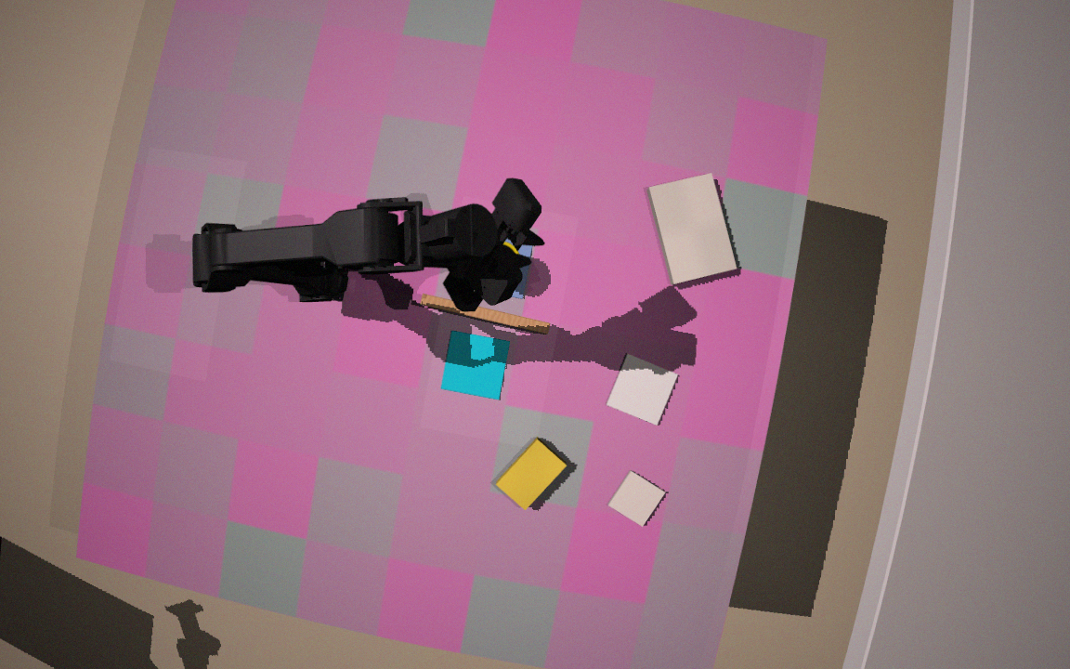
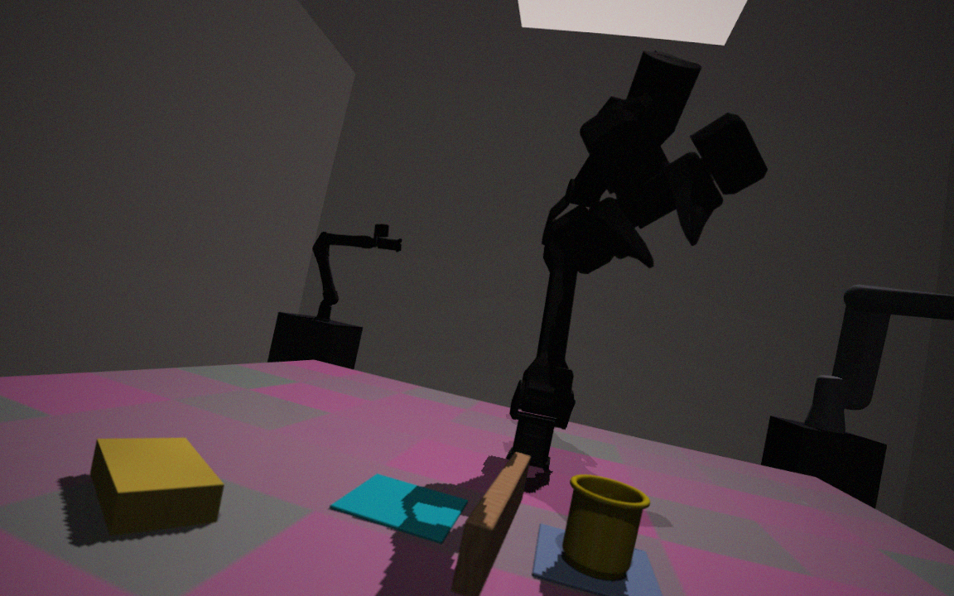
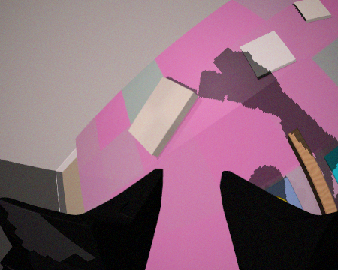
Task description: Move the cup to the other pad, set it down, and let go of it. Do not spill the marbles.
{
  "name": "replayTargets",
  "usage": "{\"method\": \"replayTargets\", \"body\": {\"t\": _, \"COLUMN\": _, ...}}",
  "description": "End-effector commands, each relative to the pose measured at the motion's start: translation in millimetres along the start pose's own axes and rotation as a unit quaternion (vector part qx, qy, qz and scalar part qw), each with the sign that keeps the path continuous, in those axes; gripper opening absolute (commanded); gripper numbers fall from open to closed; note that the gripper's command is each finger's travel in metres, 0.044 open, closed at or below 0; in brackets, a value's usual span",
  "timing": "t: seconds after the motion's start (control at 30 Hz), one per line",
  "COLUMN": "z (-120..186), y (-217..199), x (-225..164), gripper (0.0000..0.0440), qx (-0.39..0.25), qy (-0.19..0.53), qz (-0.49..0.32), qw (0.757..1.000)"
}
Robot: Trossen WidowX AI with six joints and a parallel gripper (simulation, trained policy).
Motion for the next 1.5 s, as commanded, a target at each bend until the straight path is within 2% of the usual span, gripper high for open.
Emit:
{"method": "replayTargets", "body": {"t": 0.0, "z": -3.7, "y": 2.8, "x": 0.2, "gripper": 0.0157, "qx": -0.010, "qy": 0.021, "qz": -0.020, "qw": 1.000}}
{"method": "replayTargets", "body": {"t": 0.73, "z": -33.0, "y": -0.7, "x": -10.4, "gripper": 0.0140, "qx": -0.131, "qy": 0.140, "qz": -0.103, "qw": 0.976}}
{"method": "replayTargets", "body": {"t": 1.47, "z": -72.5, "y": -21.7, "x": -34.8, "gripper": 0.0154, "qx": -0.270, "qy": 0.243, "qz": -0.120, "qw": 0.924}}
Point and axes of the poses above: the point midway between the two fingers, 35 mm back from their tips, its own z axis back along the fingers, its own y axis across the jaws, x = y × z, the point moved 9 cm from there along z, back along the fingers, and after that the axes turned 13 degrees about z, right-handed, at the moved point
